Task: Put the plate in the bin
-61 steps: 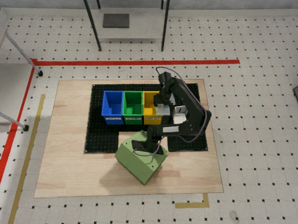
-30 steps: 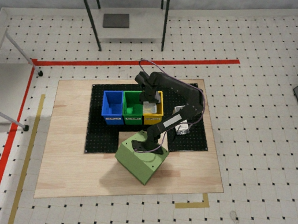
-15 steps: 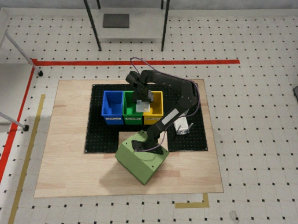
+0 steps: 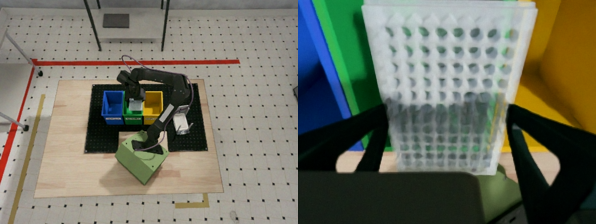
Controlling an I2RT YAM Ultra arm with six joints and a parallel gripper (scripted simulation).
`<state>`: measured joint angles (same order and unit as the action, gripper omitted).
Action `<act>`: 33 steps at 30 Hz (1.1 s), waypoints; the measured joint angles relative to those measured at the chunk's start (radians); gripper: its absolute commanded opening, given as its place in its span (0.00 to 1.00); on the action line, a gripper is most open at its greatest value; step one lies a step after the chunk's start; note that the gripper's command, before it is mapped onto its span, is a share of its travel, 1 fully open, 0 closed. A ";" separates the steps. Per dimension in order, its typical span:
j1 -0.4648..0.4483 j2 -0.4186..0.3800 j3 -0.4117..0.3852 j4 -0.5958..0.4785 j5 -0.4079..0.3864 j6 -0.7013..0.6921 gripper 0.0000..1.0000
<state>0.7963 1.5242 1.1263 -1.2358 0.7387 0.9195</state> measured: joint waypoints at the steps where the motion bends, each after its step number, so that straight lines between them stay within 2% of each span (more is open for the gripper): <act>1: 0.002 0.007 0.005 0.000 0.000 0.004 0.00; 9: 0.022 0.080 0.052 0.009 0.000 0.034 0.00; 33: 0.022 0.079 0.057 0.009 0.000 0.041 0.00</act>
<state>0.8181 1.6035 1.1835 -1.2270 0.7391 0.9607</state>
